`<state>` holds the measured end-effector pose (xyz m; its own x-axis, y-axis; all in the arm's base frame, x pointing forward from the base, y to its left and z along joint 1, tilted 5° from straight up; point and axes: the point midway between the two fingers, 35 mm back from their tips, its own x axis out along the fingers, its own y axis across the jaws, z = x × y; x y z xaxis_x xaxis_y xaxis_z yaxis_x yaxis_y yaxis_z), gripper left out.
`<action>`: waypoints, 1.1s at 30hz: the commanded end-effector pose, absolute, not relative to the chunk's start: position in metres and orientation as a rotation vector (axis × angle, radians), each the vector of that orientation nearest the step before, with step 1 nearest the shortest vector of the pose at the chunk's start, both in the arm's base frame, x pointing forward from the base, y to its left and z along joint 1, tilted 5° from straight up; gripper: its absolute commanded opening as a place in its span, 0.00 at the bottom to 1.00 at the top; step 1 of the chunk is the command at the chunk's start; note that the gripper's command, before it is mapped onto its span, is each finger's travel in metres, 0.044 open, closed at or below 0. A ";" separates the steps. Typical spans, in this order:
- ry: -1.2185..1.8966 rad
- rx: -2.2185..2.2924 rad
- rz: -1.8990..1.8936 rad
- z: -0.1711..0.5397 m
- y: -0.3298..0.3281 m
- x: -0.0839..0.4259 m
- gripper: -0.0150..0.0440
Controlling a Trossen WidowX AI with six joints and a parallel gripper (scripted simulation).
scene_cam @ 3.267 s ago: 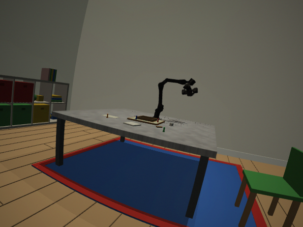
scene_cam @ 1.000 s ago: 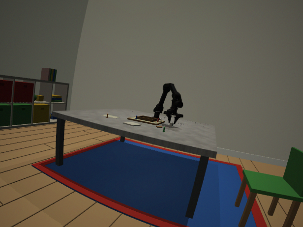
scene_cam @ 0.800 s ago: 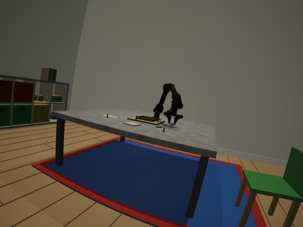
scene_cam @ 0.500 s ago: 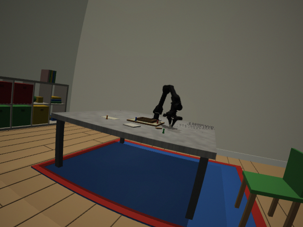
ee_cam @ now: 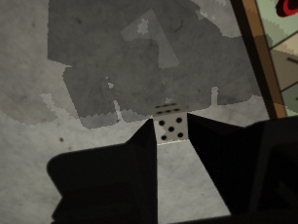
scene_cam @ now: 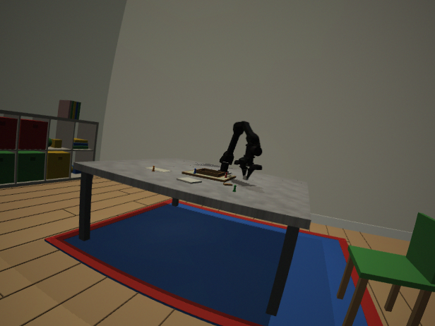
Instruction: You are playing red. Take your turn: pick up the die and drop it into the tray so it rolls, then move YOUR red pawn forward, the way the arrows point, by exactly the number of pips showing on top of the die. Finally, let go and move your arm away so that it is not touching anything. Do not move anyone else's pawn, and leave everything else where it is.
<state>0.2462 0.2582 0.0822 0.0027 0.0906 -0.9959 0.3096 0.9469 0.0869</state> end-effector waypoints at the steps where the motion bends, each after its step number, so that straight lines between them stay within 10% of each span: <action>1: 1.551 0.328 -0.160 0.111 0.259 0.251 0.25; 33: 1.548 0.231 -0.082 0.166 0.177 0.276 0.25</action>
